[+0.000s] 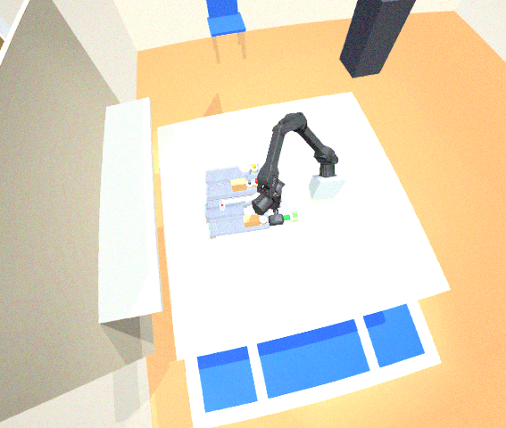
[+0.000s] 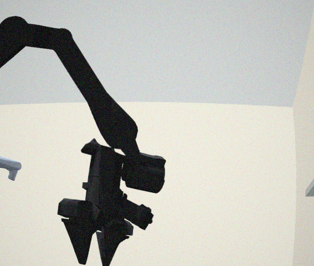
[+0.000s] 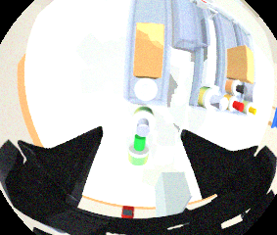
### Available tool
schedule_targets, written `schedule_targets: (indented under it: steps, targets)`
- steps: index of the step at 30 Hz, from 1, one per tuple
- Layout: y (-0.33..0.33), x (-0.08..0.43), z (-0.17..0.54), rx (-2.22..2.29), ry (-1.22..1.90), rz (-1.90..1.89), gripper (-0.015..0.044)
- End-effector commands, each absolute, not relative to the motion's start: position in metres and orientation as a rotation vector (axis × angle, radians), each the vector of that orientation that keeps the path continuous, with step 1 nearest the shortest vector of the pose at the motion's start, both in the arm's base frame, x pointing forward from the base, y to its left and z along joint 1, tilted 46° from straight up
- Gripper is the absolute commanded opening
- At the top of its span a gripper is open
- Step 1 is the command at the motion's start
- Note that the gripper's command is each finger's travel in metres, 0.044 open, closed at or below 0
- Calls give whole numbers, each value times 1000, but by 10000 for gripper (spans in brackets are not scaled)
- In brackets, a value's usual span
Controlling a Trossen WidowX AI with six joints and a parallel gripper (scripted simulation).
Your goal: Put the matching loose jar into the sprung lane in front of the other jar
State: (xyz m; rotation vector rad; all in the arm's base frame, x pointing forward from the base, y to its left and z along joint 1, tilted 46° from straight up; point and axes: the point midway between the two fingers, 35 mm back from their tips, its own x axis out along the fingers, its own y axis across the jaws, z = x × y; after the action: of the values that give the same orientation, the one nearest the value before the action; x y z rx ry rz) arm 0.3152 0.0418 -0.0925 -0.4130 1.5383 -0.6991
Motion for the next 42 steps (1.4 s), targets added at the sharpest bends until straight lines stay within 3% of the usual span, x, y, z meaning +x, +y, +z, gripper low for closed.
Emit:
schedule_targets:
  steps: [1,42]
  targets:
    - [45,295,-94,-521,1582,-715,440]
    - [-8,284,-150,-525,1582,-718,440]
